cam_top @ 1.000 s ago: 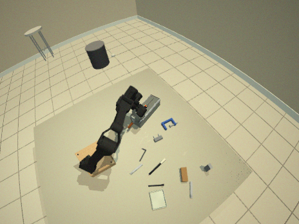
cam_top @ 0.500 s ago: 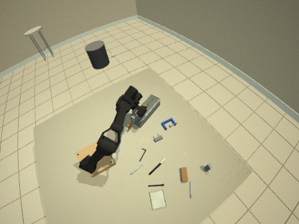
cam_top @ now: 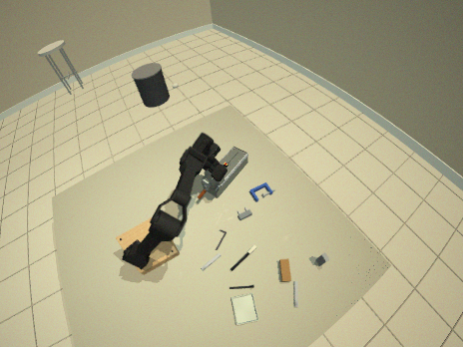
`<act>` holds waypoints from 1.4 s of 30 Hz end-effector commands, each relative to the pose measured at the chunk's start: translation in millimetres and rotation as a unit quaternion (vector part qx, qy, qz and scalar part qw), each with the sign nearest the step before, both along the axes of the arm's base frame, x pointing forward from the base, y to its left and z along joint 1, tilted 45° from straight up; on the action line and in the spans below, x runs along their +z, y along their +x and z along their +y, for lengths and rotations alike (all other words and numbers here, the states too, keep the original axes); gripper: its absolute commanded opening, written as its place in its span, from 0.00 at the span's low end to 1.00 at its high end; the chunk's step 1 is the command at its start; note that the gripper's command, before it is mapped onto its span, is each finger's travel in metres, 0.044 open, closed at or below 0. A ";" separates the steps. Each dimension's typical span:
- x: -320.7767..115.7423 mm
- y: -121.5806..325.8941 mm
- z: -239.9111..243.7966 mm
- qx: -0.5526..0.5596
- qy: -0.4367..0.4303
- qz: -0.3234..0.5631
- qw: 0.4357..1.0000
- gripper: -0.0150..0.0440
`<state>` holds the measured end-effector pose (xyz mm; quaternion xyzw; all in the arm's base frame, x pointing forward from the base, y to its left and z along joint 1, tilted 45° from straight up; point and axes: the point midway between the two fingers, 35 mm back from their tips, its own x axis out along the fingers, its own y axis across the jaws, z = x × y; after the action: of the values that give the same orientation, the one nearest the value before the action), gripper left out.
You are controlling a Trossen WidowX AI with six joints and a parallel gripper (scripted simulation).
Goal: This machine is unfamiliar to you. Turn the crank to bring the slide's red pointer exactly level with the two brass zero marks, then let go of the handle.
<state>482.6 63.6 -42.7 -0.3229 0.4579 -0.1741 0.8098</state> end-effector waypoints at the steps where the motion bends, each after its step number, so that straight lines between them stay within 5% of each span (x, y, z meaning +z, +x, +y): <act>1: 0.0 0.0 0.0 0.000 0.000 0.000 1.000 0.25; 15: 0.0 0.0 0.0 0.000 0.000 0.000 1.000 0.25; 32: 0.0 0.0 0.0 0.000 0.000 0.000 1.000 1.00; 42: 0.0 0.0 0.0 0.000 0.000 0.000 1.000 0.60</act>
<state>482.6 63.6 -42.7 -0.3228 0.4579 -0.1740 0.8098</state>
